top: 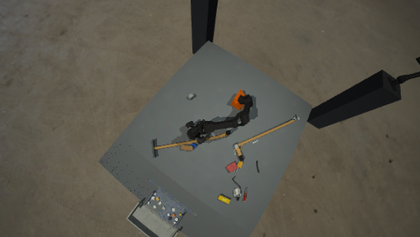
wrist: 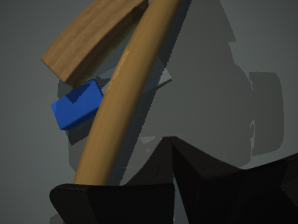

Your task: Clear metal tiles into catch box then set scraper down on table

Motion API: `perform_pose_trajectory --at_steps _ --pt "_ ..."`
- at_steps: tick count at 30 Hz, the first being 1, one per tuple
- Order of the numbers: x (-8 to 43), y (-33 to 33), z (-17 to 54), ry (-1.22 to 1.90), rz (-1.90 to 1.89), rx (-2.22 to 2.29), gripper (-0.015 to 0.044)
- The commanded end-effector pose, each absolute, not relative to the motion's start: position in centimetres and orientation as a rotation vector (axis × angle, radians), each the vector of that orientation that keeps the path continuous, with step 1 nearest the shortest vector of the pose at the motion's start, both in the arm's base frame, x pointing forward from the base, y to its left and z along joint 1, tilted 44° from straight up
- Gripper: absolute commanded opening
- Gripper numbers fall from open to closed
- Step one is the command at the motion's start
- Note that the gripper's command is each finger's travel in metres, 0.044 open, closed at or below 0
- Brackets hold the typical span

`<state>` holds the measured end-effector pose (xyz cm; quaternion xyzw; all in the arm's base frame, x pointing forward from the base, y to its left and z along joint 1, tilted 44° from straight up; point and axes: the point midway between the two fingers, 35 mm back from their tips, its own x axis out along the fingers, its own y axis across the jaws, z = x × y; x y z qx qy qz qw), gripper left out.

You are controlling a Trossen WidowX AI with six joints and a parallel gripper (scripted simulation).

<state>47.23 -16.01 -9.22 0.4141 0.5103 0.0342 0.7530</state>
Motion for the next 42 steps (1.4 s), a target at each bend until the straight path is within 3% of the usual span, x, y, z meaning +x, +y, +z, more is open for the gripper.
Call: perform_pose_trajectory --at_steps 1,42 --pt "47.6 -16.0 -9.0 1.113 0.068 0.903 0.0" --pt "50.6 -14.3 -7.1 1.113 0.069 0.903 0.0"
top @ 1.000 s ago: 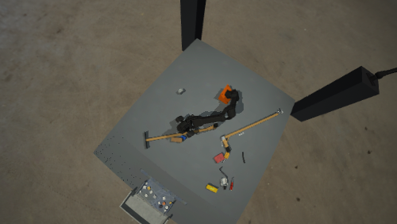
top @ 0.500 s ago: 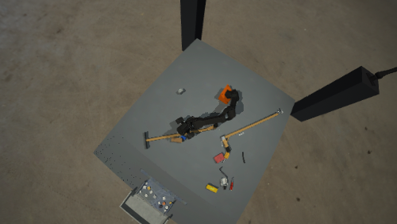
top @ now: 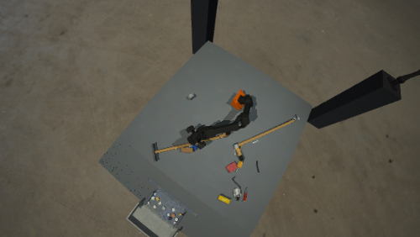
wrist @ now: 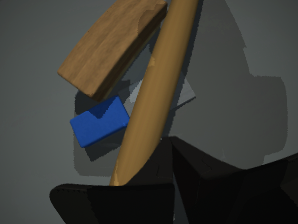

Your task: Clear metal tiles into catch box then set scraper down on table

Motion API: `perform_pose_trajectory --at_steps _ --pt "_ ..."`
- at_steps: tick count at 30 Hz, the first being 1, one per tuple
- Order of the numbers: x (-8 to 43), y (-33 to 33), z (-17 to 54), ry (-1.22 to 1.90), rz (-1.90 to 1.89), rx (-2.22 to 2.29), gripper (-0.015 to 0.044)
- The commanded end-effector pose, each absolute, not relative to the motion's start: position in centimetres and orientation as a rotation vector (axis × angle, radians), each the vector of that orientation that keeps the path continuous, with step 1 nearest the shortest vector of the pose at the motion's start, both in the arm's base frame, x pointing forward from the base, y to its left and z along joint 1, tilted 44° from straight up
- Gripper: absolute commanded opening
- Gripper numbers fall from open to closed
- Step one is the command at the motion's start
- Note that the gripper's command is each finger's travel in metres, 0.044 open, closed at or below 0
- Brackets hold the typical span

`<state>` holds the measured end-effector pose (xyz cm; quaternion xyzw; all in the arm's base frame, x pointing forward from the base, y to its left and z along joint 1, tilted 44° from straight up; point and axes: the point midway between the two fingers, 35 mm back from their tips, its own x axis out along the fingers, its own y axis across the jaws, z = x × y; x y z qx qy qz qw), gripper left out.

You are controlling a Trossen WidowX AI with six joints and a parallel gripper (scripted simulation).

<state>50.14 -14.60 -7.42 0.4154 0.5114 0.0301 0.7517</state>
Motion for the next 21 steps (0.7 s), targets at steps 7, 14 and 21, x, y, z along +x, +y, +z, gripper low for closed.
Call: perform_pose_trajectory --at_steps 7,14,21 --pt "51.1 -14.0 -6.8 1.112 0.069 0.903 0.0" --pt "51.6 -13.7 -6.4 1.112 0.069 0.904 0.0" --pt "52.1 -13.3 -6.1 1.112 0.07 0.904 0.0"
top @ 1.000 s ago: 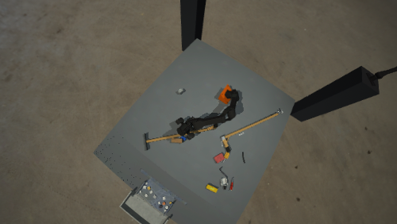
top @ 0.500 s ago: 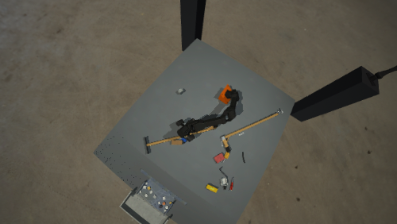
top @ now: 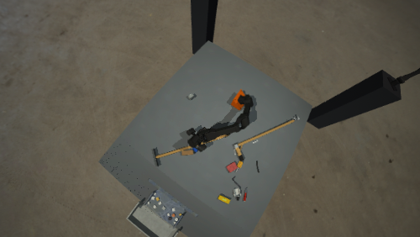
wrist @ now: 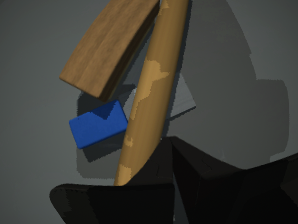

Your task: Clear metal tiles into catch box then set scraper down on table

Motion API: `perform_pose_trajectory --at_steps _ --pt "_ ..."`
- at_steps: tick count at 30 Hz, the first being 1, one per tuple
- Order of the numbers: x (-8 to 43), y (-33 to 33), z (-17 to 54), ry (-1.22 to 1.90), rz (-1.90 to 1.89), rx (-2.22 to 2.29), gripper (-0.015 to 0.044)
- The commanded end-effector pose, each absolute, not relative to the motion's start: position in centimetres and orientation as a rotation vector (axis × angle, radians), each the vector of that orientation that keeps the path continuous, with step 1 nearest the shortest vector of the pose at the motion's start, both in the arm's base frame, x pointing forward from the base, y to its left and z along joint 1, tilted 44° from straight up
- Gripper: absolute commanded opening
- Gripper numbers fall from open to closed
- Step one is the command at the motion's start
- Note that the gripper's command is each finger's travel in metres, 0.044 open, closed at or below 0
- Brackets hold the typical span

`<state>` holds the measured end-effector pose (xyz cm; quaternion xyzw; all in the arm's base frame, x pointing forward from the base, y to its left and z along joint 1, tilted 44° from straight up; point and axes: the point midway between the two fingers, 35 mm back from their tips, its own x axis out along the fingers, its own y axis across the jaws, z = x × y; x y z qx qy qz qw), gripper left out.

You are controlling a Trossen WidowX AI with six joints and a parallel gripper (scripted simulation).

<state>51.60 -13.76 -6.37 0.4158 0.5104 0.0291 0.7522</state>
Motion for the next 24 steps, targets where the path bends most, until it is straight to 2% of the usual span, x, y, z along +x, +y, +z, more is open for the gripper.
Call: perform_pose_trajectory --at_steps 1,24 --pt "52.1 -13.3 -6.0 1.112 0.07 0.904 0.0" --pt "53.7 -12.0 -4.8 1.11 0.072 0.906 0.0"
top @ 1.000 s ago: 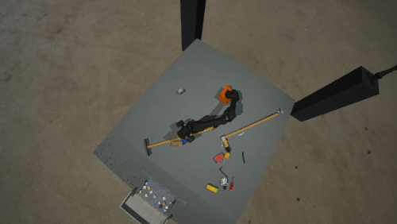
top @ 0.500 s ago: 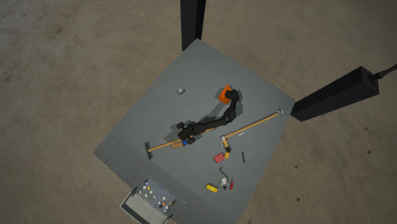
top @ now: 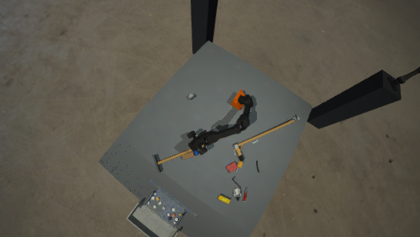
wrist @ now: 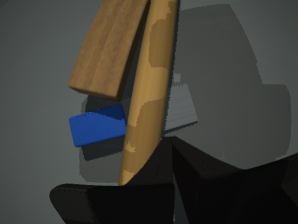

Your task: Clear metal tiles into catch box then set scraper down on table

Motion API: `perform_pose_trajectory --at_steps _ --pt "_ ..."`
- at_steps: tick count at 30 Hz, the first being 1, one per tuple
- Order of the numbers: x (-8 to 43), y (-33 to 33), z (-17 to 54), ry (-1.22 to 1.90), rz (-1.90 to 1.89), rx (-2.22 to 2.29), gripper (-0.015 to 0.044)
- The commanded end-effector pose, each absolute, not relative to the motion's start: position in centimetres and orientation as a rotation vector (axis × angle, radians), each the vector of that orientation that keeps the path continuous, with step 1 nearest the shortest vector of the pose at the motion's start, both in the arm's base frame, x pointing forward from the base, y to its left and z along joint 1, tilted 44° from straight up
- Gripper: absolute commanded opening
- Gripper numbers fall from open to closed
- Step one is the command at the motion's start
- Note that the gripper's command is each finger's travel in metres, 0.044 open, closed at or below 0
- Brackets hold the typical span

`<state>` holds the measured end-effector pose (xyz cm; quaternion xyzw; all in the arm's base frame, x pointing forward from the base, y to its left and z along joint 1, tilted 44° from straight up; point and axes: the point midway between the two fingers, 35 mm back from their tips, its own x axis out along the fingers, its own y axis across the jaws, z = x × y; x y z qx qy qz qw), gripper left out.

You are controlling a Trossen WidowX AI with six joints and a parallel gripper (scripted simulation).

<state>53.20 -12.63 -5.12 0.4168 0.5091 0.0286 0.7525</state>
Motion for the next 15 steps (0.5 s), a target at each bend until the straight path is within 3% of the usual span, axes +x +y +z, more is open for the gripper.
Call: perform_pose_trajectory --at_steps 1,15 --pt "53.72 -11.97 -4.77 1.11 0.072 0.906 0.0" --pt "54.55 -11.19 -4.06 1.109 0.073 0.908 0.0"
